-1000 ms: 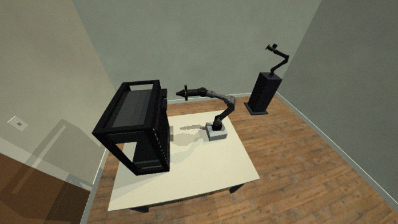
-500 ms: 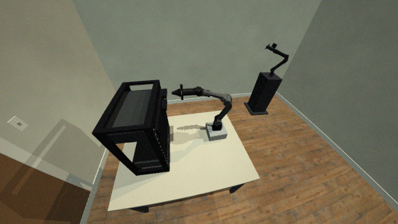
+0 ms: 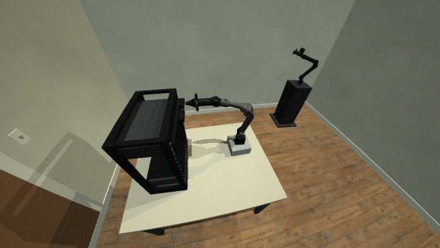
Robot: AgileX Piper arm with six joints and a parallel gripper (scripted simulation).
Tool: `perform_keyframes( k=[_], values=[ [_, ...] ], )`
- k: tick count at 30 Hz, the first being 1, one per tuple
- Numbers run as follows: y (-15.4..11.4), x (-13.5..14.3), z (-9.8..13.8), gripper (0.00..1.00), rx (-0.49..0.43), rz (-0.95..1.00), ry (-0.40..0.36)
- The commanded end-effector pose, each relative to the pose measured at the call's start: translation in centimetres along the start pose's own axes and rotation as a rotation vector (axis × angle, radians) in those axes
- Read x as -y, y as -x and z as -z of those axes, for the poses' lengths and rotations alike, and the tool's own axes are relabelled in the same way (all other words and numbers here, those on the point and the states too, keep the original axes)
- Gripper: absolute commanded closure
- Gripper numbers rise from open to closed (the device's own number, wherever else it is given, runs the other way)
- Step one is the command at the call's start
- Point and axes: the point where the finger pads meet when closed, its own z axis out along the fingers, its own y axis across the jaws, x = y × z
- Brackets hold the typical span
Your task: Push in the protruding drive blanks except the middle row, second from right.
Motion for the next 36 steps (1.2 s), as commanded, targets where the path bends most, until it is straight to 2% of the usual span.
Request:
perform_keyframes(
  k=[1, 31, 36],
  values=[
    [-0.01, 0.09, 0.03, 1.0, -0.001, 0.001, -0.002],
    [-0.01, 0.09, 0.02, 1.0, -0.001, 0.001, -0.002],
    [-0.05, 0.1, -0.74, 1.0, -0.001, 0.001, -0.002]
  ],
)
